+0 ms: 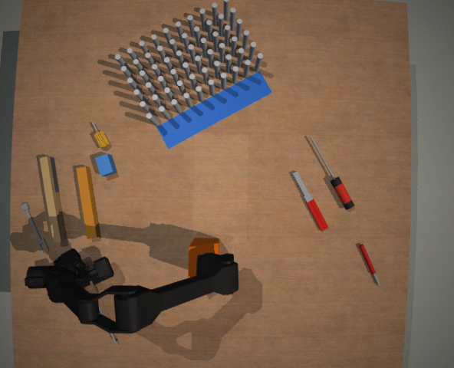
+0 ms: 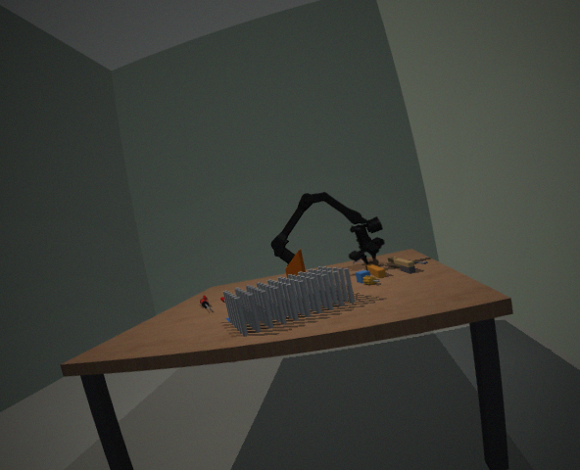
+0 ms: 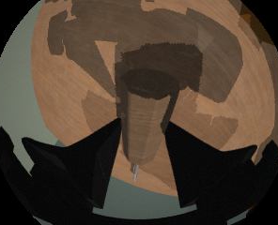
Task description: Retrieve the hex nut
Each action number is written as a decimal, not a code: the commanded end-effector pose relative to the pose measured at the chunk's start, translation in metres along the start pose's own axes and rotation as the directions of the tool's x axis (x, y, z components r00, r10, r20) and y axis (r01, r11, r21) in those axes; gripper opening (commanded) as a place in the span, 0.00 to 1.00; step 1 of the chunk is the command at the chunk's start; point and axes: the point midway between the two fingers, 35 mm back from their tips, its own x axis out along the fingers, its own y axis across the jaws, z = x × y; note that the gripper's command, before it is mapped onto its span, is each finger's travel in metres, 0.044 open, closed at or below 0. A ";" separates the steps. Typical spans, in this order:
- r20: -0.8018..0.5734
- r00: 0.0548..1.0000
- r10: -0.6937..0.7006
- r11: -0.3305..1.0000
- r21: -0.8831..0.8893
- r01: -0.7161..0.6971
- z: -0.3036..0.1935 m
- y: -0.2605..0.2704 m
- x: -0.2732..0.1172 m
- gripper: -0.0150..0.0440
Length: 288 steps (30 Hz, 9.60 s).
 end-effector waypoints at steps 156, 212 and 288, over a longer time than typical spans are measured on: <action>0.500 0.711 -0.495 -0.841 -0.070 -0.536 0.065 -0.577 -0.291 0.25; 0.497 0.694 -0.521 -0.824 -0.082 -0.561 0.087 -0.598 -0.236 0.25; 0.498 0.693 -0.521 -0.825 -0.085 -0.559 0.132 -0.595 -0.248 0.25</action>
